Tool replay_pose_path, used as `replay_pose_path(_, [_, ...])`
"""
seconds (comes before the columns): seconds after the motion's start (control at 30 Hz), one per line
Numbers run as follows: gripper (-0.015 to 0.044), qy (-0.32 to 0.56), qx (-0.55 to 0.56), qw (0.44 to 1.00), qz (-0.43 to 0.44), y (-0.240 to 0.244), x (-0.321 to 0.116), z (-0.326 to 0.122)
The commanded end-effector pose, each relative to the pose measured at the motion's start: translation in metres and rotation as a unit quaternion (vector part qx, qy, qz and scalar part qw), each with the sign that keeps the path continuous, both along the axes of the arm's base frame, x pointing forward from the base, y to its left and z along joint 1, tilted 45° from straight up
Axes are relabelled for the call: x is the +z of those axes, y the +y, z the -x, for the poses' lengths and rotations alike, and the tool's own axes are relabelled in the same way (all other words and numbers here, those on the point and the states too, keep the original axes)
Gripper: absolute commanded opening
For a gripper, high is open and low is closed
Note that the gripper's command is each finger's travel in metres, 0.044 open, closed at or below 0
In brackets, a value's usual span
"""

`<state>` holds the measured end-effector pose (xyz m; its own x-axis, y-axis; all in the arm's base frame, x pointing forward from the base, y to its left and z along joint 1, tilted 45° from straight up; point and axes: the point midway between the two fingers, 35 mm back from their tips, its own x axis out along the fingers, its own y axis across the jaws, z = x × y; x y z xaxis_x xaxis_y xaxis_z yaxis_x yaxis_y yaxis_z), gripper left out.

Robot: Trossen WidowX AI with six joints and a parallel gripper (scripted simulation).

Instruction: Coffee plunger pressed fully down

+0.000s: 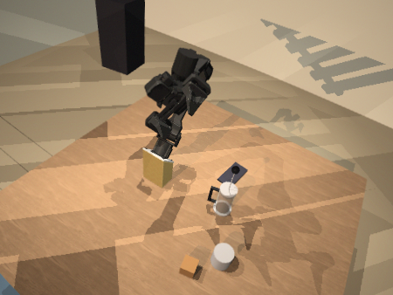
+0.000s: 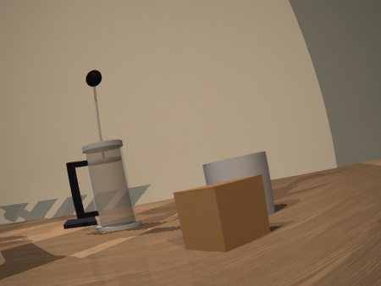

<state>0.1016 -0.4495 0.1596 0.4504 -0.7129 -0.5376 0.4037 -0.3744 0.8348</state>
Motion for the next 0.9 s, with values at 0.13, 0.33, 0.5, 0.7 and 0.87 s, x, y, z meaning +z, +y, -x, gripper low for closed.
replay_pose_path(0.13, [0.044,0.068,0.317,0.944,0.058,0.098,-0.014,-0.071])
replay_pose_path(0.33, [0.044,0.065,0.47,0.871,0.124,0.159,-0.014,-0.099])
replay_pose_path(0.5, [0.044,0.044,0.57,0.799,0.189,0.209,-0.011,-0.11])
replay_pose_path(0.7, [0.044,-0.002,0.646,0.71,0.28,0.264,0.0,-0.117])
replay_pose_path(0.87, [0.044,-0.012,0.657,0.692,0.299,0.279,-0.004,-0.121])
